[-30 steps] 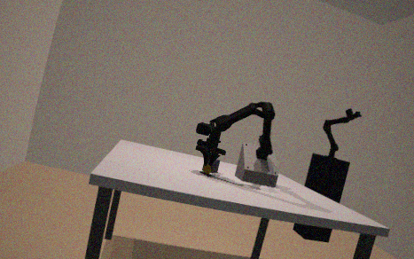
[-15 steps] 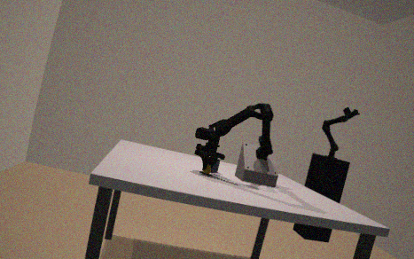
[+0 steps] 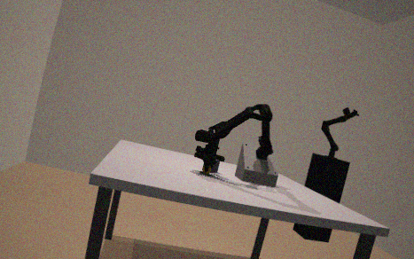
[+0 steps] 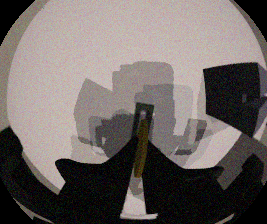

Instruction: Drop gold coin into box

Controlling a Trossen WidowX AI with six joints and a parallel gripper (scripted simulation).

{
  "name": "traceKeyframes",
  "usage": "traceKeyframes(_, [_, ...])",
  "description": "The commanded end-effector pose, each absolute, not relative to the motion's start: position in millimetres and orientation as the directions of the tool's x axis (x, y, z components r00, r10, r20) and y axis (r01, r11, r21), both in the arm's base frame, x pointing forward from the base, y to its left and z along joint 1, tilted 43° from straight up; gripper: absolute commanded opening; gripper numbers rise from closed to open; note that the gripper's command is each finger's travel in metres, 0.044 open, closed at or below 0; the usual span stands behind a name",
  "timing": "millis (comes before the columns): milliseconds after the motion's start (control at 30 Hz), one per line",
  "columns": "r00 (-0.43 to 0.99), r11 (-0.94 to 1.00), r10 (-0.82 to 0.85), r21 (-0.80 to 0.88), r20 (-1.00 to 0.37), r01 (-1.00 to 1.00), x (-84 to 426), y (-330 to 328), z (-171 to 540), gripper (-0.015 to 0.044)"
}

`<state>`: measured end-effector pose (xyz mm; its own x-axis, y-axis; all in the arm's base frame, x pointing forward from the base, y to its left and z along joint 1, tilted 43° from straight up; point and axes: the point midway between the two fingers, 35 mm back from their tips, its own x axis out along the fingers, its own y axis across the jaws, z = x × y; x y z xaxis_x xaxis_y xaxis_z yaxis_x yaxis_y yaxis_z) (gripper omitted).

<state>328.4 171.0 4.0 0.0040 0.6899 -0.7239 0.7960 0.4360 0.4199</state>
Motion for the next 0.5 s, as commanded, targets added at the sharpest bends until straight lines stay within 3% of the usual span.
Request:
traceKeyframes(0, [0.002,0.436,0.687,0.415,-0.726,0.799,328,171,2,0.0])
traceKeyframes(467, [0.003,0.437,0.684,0.414,-0.729,0.799,331,156,17,0.0])
